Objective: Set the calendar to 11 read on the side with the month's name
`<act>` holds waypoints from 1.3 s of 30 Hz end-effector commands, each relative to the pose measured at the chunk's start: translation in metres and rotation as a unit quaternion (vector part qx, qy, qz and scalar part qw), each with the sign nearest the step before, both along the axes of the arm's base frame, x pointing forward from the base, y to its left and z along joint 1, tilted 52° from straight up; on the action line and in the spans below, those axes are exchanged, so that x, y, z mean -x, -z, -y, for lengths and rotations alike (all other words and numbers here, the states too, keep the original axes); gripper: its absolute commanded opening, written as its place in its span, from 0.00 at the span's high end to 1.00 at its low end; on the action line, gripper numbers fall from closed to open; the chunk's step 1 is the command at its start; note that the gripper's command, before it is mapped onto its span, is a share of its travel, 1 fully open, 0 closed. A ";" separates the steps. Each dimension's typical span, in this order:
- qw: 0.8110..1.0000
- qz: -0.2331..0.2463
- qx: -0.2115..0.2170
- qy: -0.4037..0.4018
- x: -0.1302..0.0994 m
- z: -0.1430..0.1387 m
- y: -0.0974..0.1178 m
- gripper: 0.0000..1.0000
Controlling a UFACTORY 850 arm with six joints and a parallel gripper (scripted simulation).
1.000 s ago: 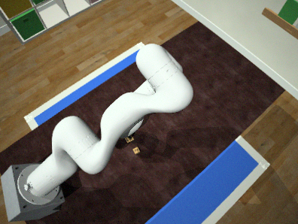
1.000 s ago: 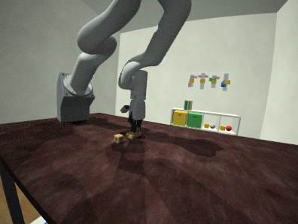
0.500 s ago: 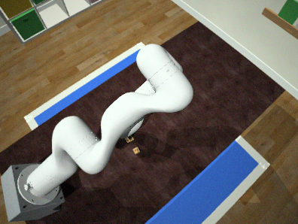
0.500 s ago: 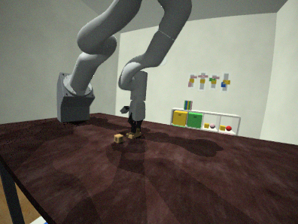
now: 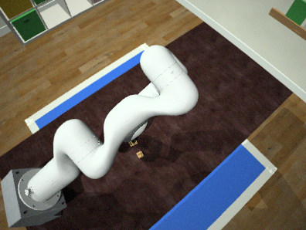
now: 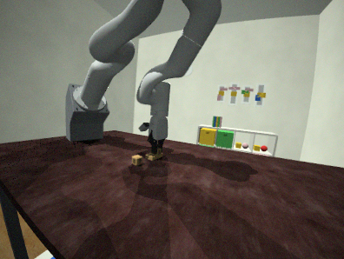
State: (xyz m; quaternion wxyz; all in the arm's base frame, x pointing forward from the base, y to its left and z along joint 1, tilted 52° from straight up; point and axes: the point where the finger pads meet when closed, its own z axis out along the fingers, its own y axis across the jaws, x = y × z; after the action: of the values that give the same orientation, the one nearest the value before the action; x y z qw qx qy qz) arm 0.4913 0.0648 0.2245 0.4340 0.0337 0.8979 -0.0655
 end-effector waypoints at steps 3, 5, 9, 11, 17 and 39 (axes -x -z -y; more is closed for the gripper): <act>1.000 0.000 0.000 0.000 0.000 0.000 0.000 0.71; 1.000 0.000 0.000 0.000 0.000 0.000 0.000 0.71; 1.000 0.000 0.000 0.000 0.000 0.000 0.000 0.71; 1.000 0.000 0.000 0.000 0.000 0.000 0.000 0.71; 1.000 0.000 0.000 0.000 0.000 0.000 0.000 0.71; 1.000 0.000 0.000 0.000 0.000 0.000 0.000 0.67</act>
State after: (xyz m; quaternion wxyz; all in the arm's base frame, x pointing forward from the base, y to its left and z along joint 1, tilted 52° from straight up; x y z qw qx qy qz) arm 0.4913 0.0648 0.2245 0.4340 0.0337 0.8979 -0.0655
